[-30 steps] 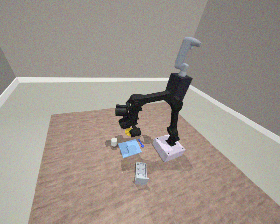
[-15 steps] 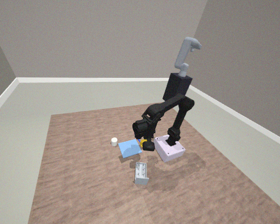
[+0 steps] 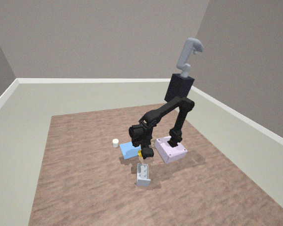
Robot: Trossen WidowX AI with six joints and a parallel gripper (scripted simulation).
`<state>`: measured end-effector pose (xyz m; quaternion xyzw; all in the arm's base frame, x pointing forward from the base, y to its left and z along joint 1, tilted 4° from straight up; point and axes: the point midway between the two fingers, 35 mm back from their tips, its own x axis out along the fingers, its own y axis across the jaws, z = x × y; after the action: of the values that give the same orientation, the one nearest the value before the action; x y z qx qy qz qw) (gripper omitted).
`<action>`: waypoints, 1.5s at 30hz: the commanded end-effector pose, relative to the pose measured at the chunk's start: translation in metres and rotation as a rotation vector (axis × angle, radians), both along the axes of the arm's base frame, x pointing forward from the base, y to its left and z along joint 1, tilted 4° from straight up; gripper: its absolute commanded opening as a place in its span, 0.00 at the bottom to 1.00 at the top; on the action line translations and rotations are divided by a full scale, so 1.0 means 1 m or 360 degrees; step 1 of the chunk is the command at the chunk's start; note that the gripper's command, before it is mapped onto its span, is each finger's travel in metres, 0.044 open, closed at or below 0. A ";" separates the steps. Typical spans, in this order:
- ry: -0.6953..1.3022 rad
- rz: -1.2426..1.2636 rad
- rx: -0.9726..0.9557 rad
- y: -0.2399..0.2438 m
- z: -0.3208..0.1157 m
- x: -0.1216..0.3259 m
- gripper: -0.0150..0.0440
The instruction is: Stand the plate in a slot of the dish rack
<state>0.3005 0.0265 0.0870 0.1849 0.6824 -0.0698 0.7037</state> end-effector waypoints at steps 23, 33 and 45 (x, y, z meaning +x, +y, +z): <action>-0.0713 0.0649 0.0607 0.007 -0.075 0.038 0.25; -0.1113 0.0909 0.0734 0.006 -0.087 0.036 0.25; -0.1649 0.1216 0.0776 0.003 -0.091 0.020 0.25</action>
<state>0.3266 0.0298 -0.0024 0.1052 0.3043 0.4190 0.8490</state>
